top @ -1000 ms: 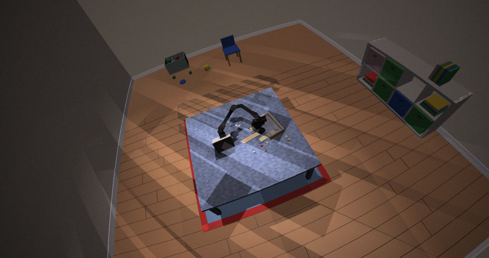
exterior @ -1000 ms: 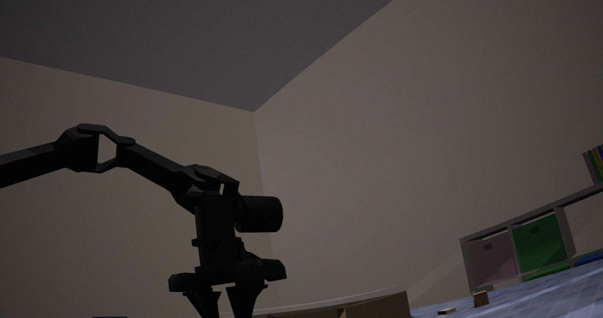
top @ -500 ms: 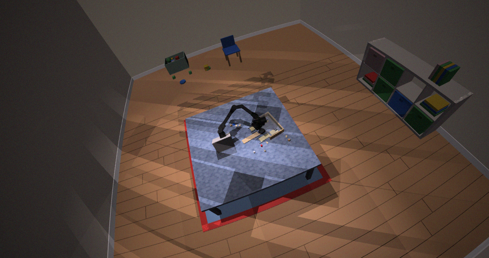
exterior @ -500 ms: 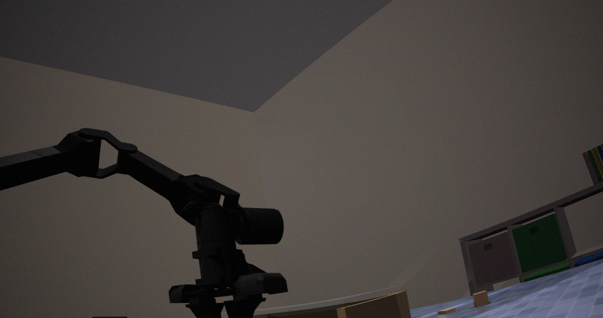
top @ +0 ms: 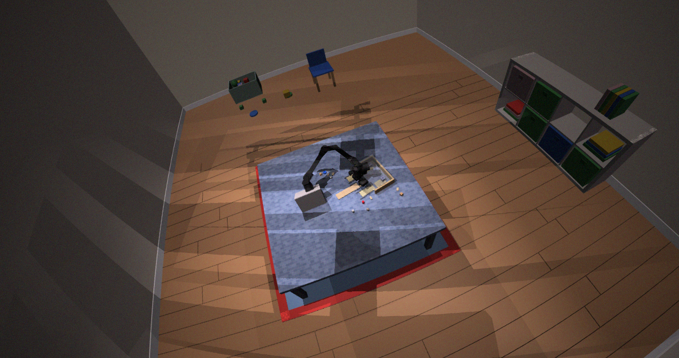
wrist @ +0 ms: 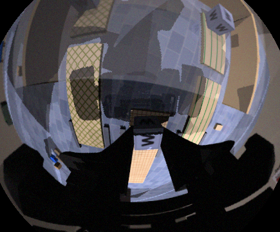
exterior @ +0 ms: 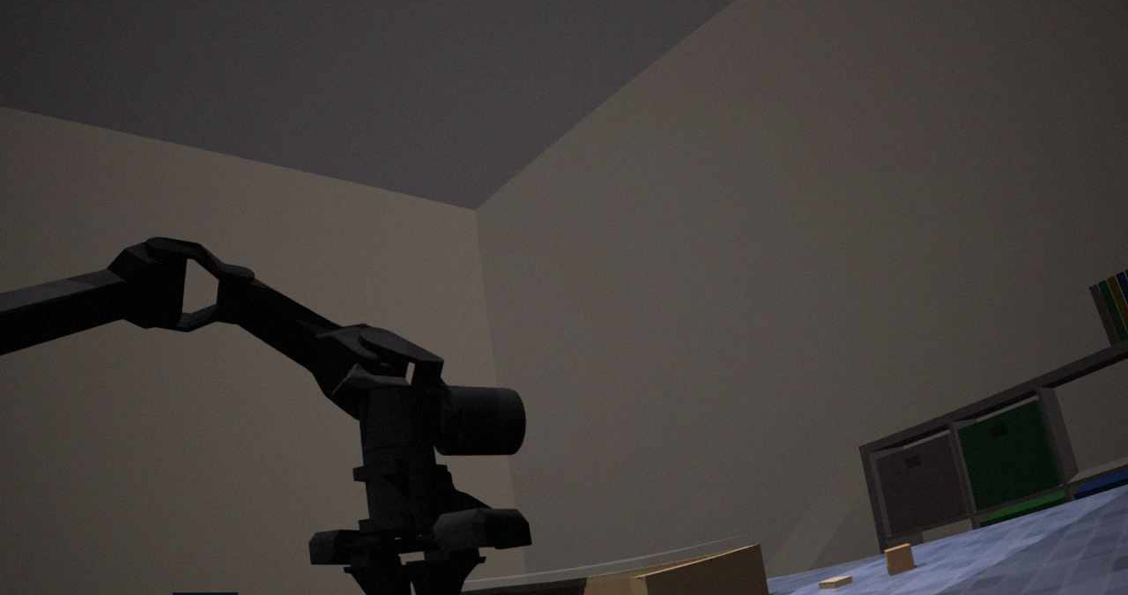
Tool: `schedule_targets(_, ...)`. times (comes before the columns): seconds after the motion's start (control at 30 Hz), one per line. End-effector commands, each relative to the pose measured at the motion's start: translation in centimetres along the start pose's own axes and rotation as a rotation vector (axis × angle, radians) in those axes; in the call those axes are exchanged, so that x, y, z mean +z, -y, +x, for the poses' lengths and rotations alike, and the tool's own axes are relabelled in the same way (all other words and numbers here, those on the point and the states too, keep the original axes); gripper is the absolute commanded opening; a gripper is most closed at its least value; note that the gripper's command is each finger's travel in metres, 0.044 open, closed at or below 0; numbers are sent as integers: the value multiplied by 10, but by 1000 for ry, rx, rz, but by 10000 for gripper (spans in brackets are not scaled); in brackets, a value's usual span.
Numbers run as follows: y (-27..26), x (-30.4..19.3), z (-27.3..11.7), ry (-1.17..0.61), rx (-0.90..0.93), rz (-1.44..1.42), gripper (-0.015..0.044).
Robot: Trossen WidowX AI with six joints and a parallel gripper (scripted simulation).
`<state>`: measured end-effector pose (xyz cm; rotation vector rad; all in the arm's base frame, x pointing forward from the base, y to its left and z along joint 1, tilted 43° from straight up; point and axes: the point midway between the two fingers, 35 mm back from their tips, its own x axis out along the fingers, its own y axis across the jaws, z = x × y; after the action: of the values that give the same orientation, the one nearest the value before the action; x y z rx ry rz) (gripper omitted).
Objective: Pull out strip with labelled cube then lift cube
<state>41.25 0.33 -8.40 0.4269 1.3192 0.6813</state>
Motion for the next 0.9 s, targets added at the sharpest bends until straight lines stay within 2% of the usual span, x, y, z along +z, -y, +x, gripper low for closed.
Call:
schedule_targets(0.0,-2,-8,-12,6,-3,2,0)
schedule_targets(0.4,-16,-49,-40,6,1,8,0)
schedule_targets(0.87,-29,-86,-41,5,2,10,0)
